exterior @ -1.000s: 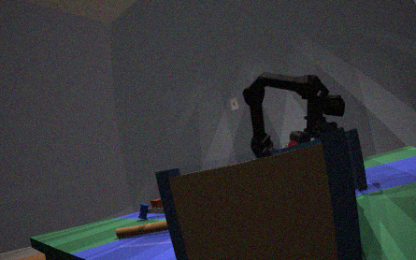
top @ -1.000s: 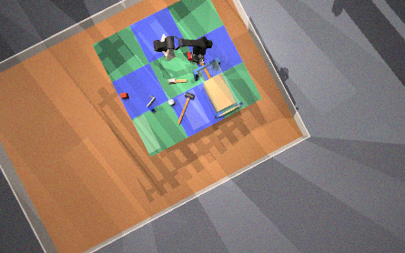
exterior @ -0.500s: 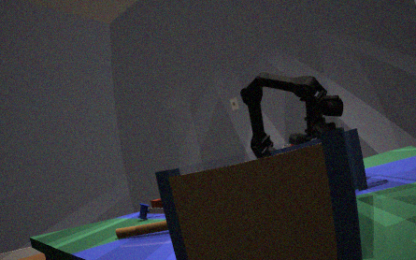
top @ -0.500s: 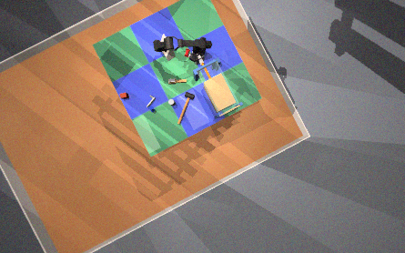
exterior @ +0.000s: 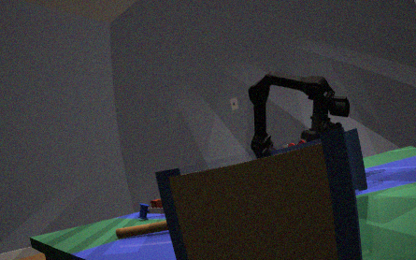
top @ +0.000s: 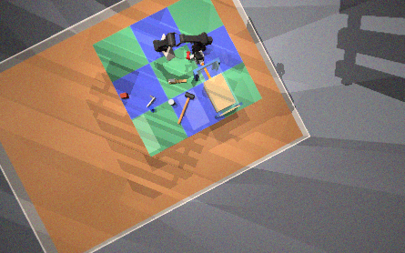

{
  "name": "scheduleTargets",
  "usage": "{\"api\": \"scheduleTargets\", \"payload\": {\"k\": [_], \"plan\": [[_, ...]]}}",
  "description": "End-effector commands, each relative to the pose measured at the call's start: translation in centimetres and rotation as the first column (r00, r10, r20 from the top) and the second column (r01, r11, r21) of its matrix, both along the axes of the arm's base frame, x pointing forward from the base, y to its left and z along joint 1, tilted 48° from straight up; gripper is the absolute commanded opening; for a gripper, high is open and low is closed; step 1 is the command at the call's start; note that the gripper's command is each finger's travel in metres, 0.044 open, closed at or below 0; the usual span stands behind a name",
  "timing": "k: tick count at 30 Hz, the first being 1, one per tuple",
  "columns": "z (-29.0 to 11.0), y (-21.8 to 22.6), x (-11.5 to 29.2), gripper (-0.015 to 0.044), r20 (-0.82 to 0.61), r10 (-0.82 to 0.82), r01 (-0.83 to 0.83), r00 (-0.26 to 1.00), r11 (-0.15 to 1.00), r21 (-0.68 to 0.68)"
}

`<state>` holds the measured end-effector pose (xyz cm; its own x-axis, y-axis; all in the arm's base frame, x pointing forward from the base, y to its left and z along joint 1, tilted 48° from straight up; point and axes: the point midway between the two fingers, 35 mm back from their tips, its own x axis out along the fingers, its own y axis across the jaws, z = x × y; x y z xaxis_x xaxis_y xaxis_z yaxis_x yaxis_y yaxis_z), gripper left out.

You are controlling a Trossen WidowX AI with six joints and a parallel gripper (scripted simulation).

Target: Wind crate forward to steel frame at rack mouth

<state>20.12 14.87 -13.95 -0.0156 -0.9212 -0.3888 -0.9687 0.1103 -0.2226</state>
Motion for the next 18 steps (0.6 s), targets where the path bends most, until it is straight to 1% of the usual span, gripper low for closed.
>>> {"api": "scheduleTargets", "payload": {"k": [1,3,7,12,18], "plan": [[-0.29,-0.2,0.76,0.0,-0.081,0.108,-0.109,0.991,0.994,-0.005],[-0.4,-0.11,0.82,0.0,-0.159,0.181,-0.183,0.971,0.983,0.002],[-0.56,-0.03,0.71,0.0,-0.255,0.268,-0.273,0.929,0.962,0.017],[-0.61,-0.07,0.63,0.0,-0.271,0.283,-0.288,0.92,0.957,0.022],[-0.71,-0.03,0.62,0.0,-0.354,0.358,-0.366,0.864,0.929,0.047]]}}
